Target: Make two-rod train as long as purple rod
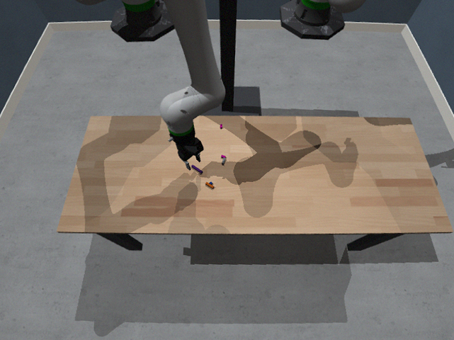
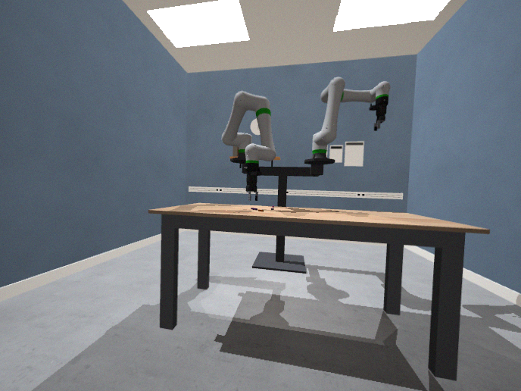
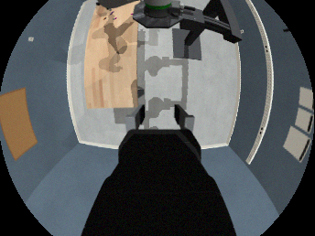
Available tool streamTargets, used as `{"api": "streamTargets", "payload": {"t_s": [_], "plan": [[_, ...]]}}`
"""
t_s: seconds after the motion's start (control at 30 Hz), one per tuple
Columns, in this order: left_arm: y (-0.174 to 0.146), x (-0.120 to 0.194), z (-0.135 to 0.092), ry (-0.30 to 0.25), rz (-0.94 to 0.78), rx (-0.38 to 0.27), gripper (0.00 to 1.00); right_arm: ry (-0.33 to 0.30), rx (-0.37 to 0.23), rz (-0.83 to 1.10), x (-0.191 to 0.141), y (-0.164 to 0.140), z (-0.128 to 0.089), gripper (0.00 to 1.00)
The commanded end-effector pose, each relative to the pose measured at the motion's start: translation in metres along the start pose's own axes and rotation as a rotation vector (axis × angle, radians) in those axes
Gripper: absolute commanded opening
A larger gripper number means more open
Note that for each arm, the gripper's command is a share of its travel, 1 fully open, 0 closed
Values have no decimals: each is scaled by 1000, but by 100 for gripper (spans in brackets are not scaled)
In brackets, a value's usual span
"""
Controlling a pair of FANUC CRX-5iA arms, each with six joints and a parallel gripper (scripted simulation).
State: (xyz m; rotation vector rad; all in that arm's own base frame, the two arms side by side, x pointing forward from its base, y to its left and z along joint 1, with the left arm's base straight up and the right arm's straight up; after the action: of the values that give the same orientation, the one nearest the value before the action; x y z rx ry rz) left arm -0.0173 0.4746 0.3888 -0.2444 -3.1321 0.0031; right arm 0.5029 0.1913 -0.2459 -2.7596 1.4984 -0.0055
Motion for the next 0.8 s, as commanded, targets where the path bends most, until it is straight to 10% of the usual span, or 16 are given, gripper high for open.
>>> {"api": "streamTargets", "payload": {"t_s": [0.0,0.77], "plan": [[0,0,-1,0,0,-2,100,0,2,0,0,-1,-1,100],[0,0,-1,0,0,-2,100,0,1,-680,-21,-15,0,100]]}}
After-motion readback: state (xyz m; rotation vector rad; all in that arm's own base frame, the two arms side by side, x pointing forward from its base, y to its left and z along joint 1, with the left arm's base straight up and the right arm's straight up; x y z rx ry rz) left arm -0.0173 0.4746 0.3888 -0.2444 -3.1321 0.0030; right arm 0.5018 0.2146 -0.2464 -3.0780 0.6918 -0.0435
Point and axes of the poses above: on each arm, the point where the finger pads meet when closed, its own z axis out along the fingers, its own x axis across the jaws, y = z × x, the point moved 10 cm from there along -z, back along the fingers, and after that the axes turned 11 degrees about z, right-handed, at the moved point
